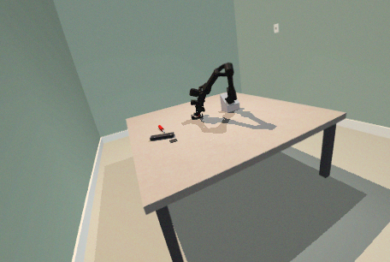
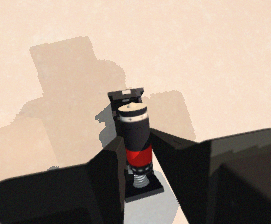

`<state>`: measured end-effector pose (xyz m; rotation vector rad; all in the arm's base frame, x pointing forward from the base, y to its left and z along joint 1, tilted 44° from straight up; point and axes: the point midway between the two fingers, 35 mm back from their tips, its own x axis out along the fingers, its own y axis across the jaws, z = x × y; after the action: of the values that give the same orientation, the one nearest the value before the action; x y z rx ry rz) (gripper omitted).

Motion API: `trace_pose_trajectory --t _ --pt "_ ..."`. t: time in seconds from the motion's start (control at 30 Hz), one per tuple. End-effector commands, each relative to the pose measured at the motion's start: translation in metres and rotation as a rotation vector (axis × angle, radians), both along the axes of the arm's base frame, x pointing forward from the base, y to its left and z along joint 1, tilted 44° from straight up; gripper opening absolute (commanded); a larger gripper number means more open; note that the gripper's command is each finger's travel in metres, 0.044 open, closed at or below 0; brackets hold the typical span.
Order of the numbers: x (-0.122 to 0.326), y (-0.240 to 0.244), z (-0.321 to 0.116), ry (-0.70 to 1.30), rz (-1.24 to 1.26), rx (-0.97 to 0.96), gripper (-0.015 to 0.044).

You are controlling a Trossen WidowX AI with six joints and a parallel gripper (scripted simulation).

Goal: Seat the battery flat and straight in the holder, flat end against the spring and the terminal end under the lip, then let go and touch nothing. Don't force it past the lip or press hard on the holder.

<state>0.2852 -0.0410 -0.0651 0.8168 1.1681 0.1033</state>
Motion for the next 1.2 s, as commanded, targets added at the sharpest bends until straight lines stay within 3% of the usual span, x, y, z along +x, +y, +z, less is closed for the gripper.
trace_pose_trajectory --t 0.0,1.17 --pt "-0.0026 0.0012 -0.0042 0.032 0.016 0.005 0.0084" --pt "0.0024 0.0029 -0.0090 0.169 0.140 0.052 0.0084"
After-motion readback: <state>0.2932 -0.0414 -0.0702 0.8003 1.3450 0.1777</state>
